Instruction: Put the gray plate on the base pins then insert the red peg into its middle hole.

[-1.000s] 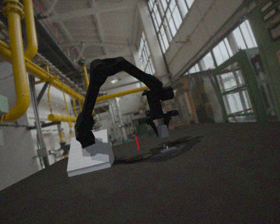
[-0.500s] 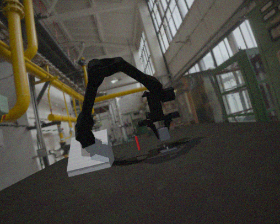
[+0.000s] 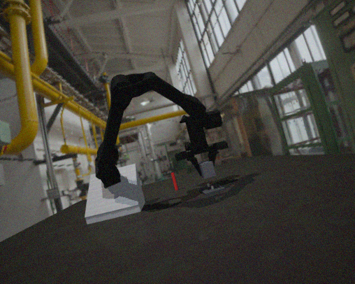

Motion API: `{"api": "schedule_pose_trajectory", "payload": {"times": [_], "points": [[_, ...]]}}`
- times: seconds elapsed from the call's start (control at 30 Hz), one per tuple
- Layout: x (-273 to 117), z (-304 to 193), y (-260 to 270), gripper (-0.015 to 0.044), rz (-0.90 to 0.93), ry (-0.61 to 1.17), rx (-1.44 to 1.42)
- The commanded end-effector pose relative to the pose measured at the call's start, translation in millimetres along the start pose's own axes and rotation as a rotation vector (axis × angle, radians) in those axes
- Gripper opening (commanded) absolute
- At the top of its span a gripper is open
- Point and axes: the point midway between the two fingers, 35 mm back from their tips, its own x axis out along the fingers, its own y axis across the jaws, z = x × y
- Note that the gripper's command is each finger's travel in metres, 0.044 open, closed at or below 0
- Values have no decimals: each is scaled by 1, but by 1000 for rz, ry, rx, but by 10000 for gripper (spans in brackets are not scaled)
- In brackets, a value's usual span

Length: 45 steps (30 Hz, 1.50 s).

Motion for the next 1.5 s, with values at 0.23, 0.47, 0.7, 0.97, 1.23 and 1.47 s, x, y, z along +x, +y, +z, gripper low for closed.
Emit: {"api": "schedule_pose_trajectory", "payload": {"times": [0.23,0.47,0.7,0.97,1.23,1.47], "points": [[-1,-2,-1,0,-4,5,-3],[11,-3,-1,0,-4,5,-3],[17,-3,-2,0,-4,6,-3],[28,-3,-2,0,-4,6,-3],[39,-3,-2,0,-4,7,-3],[35,-4,-2,0,-5,1,8]]}}
